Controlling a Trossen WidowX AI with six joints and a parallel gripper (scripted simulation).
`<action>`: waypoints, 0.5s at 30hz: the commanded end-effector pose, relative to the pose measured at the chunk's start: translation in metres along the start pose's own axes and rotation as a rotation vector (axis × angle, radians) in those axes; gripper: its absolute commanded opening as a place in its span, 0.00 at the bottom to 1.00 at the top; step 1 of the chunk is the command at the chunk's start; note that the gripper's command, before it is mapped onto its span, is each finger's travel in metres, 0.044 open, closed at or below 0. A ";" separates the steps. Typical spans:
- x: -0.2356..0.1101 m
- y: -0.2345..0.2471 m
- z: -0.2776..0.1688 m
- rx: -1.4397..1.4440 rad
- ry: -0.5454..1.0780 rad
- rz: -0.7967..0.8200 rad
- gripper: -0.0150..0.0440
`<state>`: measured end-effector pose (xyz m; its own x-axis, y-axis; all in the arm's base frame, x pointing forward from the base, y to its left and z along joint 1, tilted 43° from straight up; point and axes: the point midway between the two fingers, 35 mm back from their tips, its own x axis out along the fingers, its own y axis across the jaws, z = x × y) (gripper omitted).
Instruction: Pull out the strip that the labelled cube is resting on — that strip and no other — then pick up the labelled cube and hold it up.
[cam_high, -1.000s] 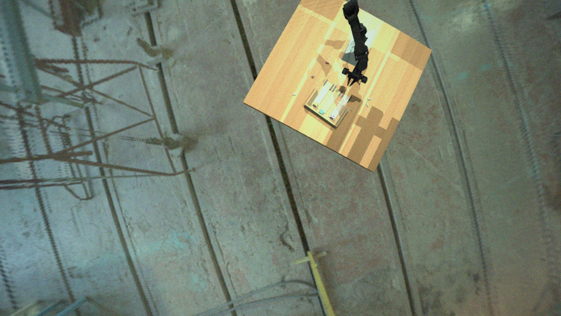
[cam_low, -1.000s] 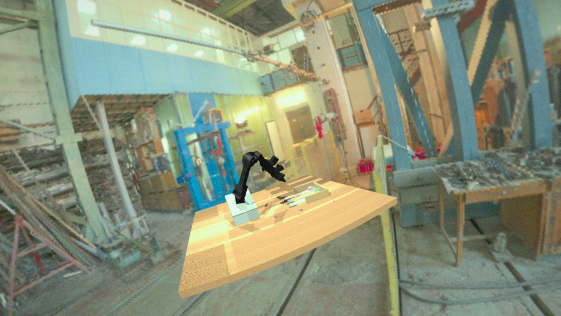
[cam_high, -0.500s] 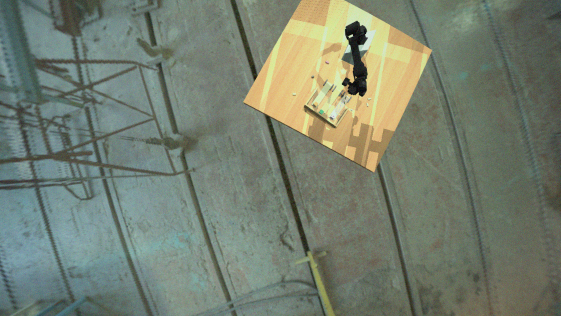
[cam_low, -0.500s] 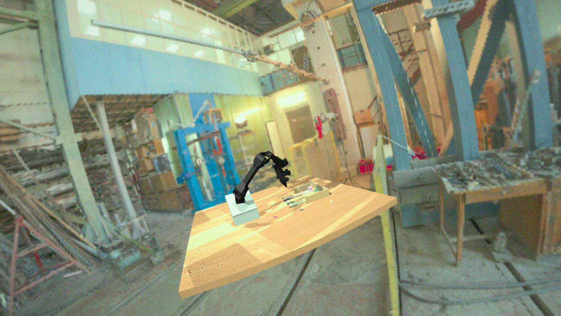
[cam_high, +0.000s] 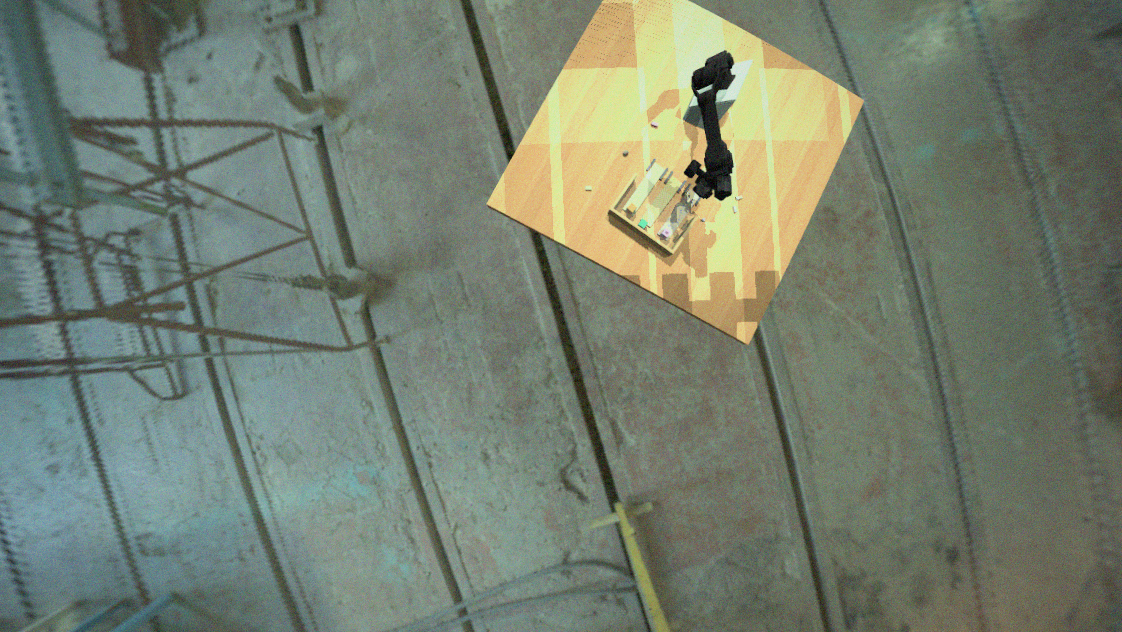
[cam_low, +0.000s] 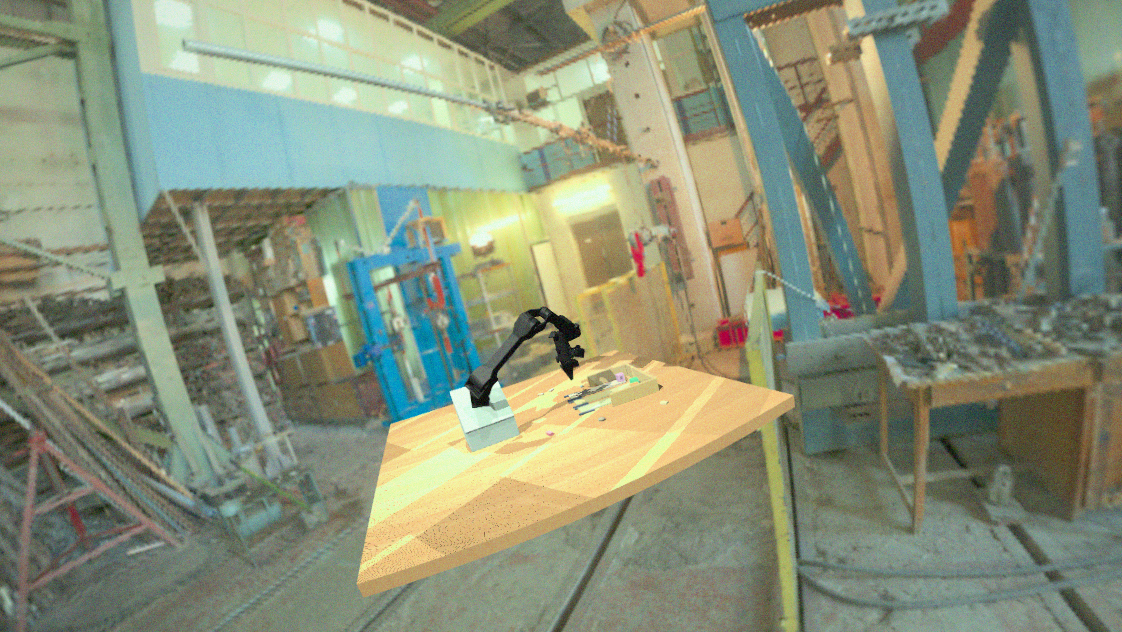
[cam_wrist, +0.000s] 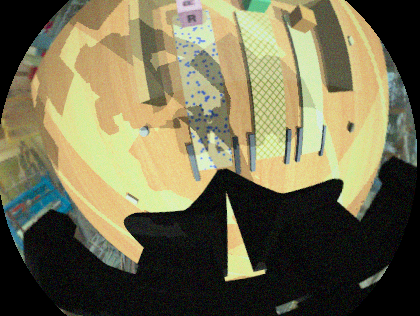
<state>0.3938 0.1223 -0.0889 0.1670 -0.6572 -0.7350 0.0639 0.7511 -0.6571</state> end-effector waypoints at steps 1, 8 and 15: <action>0.010 0.002 -0.001 0.001 0.011 -0.002 0.25; 0.021 0.003 -0.001 0.001 0.011 -0.002 0.25; 0.033 0.004 0.000 0.001 0.011 -0.002 0.25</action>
<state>0.4001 0.1106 -0.1074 0.1642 -0.6517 -0.7405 0.0725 0.7566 -0.6498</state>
